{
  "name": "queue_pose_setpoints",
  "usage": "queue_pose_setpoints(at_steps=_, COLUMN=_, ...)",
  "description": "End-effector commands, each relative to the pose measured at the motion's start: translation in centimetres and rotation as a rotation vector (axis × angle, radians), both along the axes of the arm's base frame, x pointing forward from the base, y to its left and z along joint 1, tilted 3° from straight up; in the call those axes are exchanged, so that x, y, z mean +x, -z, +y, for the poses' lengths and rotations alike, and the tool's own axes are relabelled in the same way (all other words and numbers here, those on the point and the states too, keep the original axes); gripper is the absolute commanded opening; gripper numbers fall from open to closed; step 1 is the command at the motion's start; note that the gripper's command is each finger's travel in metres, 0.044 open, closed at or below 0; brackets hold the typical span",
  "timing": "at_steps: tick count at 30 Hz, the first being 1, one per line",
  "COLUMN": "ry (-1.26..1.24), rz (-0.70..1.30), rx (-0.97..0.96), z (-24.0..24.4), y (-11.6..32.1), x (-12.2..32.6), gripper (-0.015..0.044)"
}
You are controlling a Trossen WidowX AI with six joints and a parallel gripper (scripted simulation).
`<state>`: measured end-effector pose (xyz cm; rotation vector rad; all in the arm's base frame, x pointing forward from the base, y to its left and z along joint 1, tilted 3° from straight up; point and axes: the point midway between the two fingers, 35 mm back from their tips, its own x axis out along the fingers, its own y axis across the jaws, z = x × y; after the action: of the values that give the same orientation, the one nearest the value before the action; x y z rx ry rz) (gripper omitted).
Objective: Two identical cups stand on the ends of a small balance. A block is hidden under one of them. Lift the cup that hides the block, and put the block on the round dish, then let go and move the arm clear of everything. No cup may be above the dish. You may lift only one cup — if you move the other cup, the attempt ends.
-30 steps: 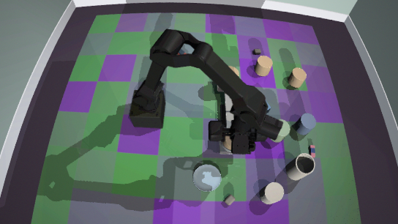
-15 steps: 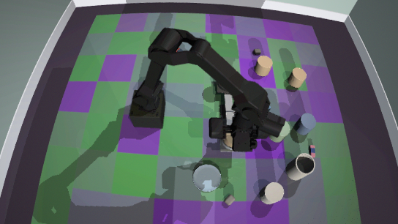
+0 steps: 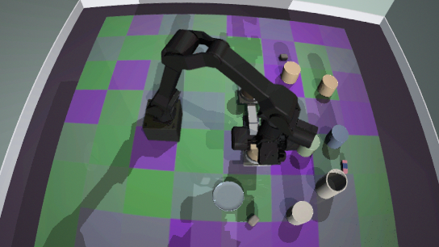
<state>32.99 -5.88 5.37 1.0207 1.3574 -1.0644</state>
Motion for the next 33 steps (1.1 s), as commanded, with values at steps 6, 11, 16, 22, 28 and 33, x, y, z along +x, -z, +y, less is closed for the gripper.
queue_pose_setpoints(at_steps=6, ry=0.010, rz=-0.036, rx=-0.017, z=-0.5, y=-2.1, x=0.5, gripper=0.0000)
queue_pose_setpoints(at_steps=11, ry=0.010, rz=-0.035, rx=-0.017, z=-0.5, y=-2.8, x=0.4, gripper=0.0000)
queue_pose_setpoints(at_steps=16, ry=0.010, rz=-0.035, rx=-0.017, z=-0.4, y=-3.4, x=0.3, gripper=0.0000)
queue_pose_setpoints(at_steps=22, ry=0.010, rz=-0.035, rx=-0.017, z=-0.4, y=-4.1, x=0.2, gripper=0.0000)
queue_pose_setpoints(at_steps=28, ry=0.010, rz=-0.035, rx=-0.017, z=-0.4, y=-4.9, x=0.1, gripper=0.0000)
queue_pose_setpoints(at_steps=33, ry=0.010, rz=-0.035, rx=-0.017, z=-0.4, y=-5.5, x=0.0, gripper=0.0000)
